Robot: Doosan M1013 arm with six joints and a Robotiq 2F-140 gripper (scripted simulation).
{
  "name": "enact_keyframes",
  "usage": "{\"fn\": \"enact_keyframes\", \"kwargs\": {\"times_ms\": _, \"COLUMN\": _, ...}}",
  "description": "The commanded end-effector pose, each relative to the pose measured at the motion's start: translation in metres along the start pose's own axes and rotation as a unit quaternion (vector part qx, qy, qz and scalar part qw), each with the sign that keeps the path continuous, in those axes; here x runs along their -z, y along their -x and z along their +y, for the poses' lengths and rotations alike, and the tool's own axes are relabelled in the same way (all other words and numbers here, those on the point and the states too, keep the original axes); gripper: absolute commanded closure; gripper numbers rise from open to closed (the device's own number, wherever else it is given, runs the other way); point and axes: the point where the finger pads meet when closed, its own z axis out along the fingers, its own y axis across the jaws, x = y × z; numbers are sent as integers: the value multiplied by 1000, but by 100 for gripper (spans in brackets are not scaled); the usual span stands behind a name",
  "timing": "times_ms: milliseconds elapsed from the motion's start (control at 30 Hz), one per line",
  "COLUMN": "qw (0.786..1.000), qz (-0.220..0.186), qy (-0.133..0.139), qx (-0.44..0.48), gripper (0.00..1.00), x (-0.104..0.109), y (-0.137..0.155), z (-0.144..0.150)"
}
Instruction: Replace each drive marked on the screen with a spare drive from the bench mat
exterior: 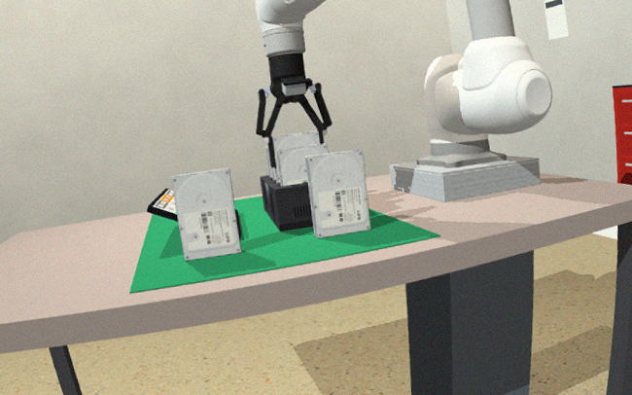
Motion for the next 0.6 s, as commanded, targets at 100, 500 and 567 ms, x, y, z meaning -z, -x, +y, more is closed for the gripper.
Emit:
{"fn": "enact_keyframes", "kwargs": {"times_ms": 100, "qw": 1000, "qz": 0, "qy": 0, "qx": 0, "gripper": 90, "x": -4, "y": 0, "z": 0}}
{"fn": "enact_keyframes", "kwargs": {"times_ms": 500, "qw": 1000, "qz": 0, "qy": 0, "qx": 0, "gripper": 90, "x": -13, "y": 0, "z": 0}}
{"fn": "enact_keyframes", "kwargs": {"times_ms": 567, "qw": 1000, "qz": 0, "qy": 0, "qx": 0, "gripper": 90, "x": -14, "y": 0, "z": 0}}
